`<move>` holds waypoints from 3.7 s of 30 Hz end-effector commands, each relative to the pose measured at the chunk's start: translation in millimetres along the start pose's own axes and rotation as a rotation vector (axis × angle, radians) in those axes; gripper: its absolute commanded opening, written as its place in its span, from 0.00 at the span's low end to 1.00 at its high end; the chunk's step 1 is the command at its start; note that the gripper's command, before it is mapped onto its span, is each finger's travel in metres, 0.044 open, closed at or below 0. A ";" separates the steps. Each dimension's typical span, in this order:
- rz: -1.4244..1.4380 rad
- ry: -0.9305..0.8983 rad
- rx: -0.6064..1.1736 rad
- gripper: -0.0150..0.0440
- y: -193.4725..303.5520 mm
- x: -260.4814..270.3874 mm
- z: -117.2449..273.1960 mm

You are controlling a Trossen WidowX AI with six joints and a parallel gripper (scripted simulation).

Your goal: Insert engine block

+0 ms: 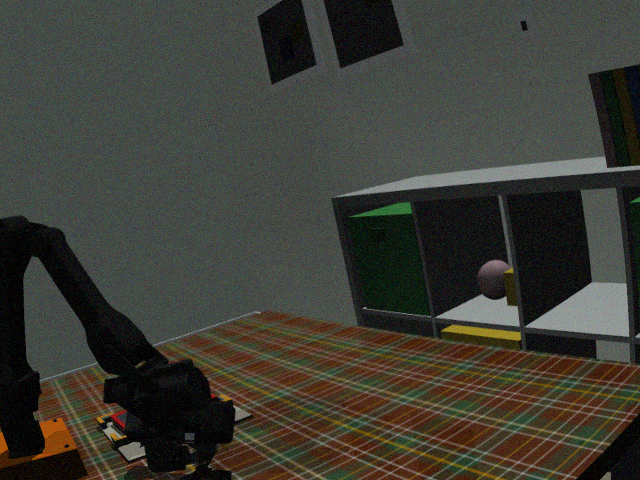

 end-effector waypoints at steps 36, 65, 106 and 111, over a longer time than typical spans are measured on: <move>-0.014 -0.001 -0.007 1.00 -0.1 2.1 43.3; -0.032 -0.001 -0.356 1.00 28.6 -2.3 30.0; 0.000 -0.154 -0.718 1.00 48.7 -9.0 -0.6; 0.000 -0.154 -0.718 1.00 44.2 -8.3 -5.7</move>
Point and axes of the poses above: the point midway between the two fingers, 35 mm back from their tips, its own z axis back along the fingers, its own x axis across the jaws, y = z × x, the point moved 6 cm from there along z, back along the fingers, and after that the axes turned 13 degrees about -z, right-handed, at the moved point
